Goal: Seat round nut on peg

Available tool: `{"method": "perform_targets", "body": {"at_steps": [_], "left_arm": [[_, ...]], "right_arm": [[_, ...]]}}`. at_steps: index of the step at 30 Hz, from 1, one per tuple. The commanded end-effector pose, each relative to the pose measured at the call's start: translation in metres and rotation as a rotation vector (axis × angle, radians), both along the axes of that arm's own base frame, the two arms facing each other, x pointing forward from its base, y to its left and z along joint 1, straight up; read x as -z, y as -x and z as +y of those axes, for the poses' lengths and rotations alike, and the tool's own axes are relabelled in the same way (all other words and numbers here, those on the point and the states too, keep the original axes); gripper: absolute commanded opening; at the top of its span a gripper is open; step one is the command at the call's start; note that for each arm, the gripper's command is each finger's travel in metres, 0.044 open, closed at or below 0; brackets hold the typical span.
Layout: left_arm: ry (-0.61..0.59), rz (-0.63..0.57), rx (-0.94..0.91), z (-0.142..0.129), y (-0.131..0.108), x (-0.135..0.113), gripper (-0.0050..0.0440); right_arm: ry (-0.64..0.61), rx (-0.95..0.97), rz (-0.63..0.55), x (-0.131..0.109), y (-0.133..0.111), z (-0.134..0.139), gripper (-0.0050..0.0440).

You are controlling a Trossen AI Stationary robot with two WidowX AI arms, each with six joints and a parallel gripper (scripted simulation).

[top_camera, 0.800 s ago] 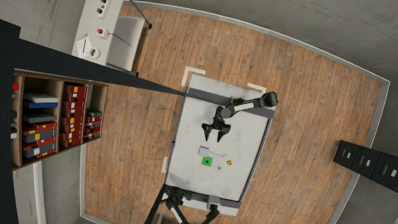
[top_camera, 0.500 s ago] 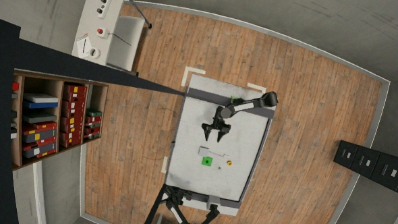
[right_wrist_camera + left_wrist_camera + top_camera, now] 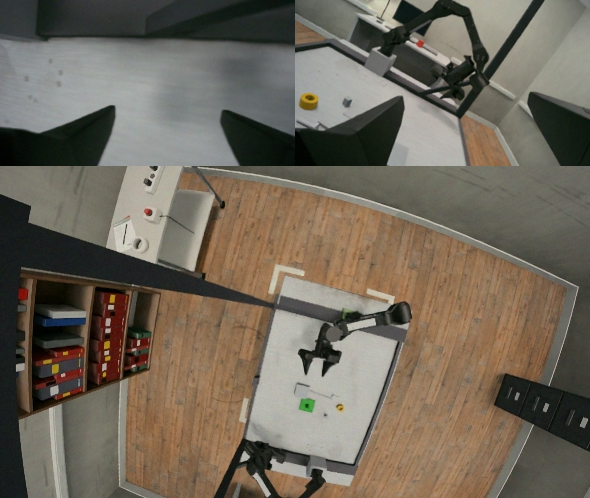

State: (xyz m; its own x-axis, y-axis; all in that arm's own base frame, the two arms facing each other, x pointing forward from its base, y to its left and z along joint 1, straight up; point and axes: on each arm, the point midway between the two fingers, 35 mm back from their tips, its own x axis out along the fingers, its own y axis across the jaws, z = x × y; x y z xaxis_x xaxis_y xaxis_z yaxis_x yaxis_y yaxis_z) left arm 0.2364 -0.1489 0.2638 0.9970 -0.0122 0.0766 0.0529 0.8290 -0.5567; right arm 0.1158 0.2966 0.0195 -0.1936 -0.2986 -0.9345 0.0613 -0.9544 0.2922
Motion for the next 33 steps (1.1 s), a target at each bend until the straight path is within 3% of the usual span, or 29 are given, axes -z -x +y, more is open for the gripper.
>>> {"method": "perform_targets", "body": {"at_steps": [1, 5, 8, 10, 14, 23, 27, 33], "left_arm": [[0.007, 0.038, 0.003, -0.008, -0.003, -0.002, 0.0440], [0.025, 0.095, 0.000, -0.015, -0.007, 0.002, 0.0440], [0.046, 0.123, -0.004, -0.019, -0.009, 0.003, 0.0440], [0.046, 0.123, -0.004, -0.019, -0.009, 0.003, 0.0440], [0.052, 0.175, -0.014, -0.024, -0.010, 0.009, 0.0440], [0.063, 0.260, -0.048, -0.028, -0.012, 0.017, 0.0440], [0.052, 0.280, -0.057, -0.028, -0.011, 0.020, 0.0440], [-0.003, 0.353, -0.095, -0.024, -0.008, 0.031, 0.0440]], "right_arm": [[0.051, 0.088, -0.100, -0.014, -0.025, -0.019, 0.0300], [0.168, 0.217, -0.255, -0.022, -0.061, -0.050, 0.0300], [0.207, 0.295, -0.352, -0.027, -0.082, -0.064, 0.0300], [0.207, 0.295, -0.352, -0.027, -0.082, -0.064, 0.0300], [0.249, 0.414, -0.495, -0.030, -0.112, -0.085, 0.0300], [0.242, 0.675, -0.759, -0.039, -0.167, -0.114, 0.0300], [0.233, 0.726, -0.802, -0.040, -0.176, -0.119, 0.0300], [0.191, 0.952, -0.945, -0.043, -0.208, -0.139, 0.0300]]}}
